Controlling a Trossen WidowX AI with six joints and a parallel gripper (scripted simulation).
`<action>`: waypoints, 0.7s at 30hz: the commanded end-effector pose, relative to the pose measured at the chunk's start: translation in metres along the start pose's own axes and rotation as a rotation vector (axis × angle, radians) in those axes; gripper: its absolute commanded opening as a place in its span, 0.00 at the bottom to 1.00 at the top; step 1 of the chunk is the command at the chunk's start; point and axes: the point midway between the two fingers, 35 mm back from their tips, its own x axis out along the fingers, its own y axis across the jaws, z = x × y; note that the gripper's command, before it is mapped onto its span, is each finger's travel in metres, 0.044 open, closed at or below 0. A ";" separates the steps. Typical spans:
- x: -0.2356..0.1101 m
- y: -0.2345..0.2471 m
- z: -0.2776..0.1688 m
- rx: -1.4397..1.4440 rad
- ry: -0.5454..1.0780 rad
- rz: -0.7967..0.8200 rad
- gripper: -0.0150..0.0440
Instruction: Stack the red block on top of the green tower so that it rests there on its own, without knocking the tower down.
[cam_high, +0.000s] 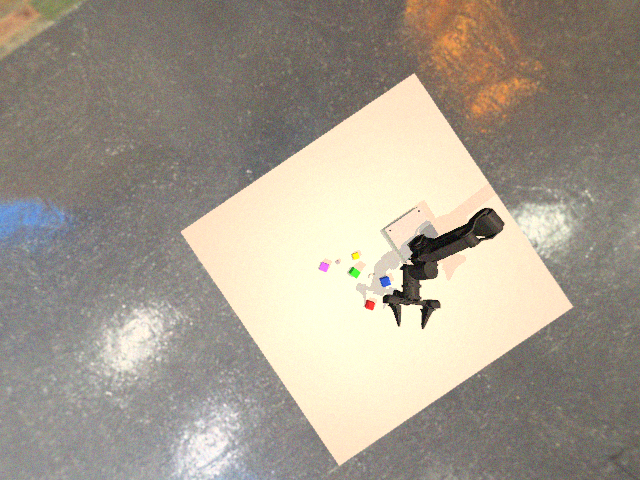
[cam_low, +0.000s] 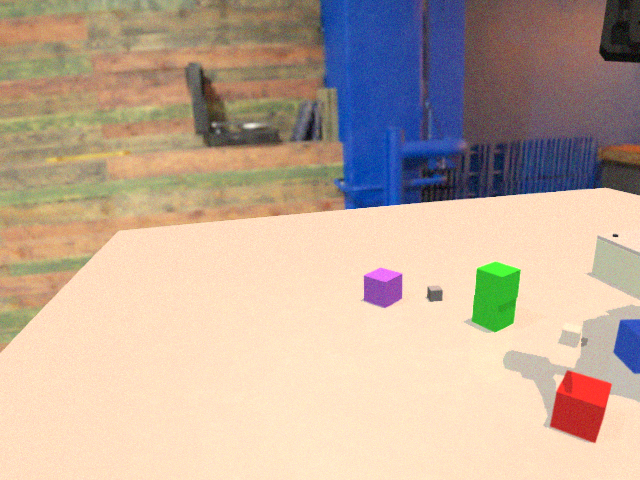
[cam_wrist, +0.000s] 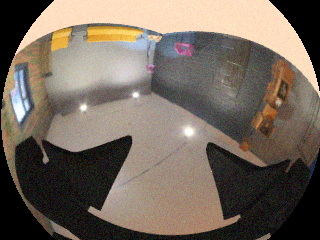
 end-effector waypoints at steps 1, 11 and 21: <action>0.001 0.001 0.001 0.012 -0.004 0.002 0.98; 0.034 0.042 0.042 0.677 -0.217 0.194 1.00; 0.051 0.069 0.095 1.316 -0.393 0.535 1.00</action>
